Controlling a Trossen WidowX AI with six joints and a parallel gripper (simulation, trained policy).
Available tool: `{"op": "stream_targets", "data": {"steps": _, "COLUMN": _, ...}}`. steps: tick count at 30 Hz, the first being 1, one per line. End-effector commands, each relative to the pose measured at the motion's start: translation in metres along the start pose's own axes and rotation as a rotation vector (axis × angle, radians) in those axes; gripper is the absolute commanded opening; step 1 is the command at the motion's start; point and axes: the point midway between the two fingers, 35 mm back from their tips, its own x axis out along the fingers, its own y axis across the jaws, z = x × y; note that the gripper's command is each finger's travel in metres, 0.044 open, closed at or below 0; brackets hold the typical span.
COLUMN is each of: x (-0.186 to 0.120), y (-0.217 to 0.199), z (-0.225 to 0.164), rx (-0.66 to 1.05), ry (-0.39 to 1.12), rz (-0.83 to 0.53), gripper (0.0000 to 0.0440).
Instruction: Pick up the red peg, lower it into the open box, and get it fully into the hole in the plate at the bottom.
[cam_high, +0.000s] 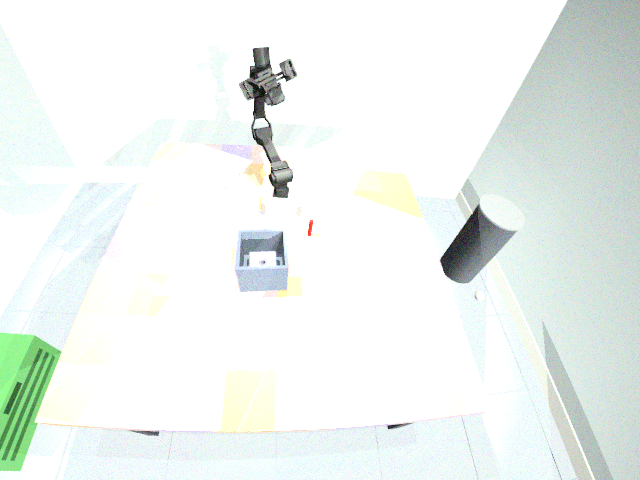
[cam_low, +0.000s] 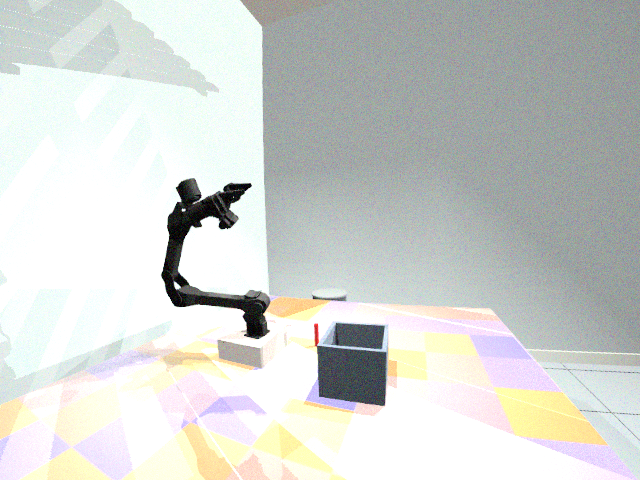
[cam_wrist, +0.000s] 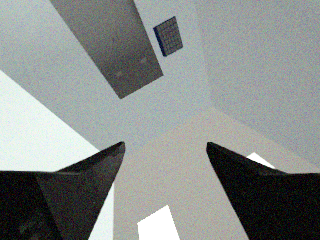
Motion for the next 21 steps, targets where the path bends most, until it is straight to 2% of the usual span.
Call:
{"op": "stream_targets", "data": {"steps": 1, "x": -0.001, "y": 0.001, "z": 0.0, "rx": 0.031, "ry": 0.0, "rz": 0.01, "gripper": 0.042}}
{"op": "stream_targets", "data": {"steps": 3, "x": 0.0, "y": 0.002, "z": 0.001, "rx": 0.099, "ry": -0.004, "rz": 0.027, "gripper": 0.044}}
{"op": "stream_targets", "data": {"steps": 21, "x": 0.02, "y": 0.013, "z": 0.021, "rx": 0.703, "ry": -0.01, "rz": 0.204, "gripper": 0.044}}
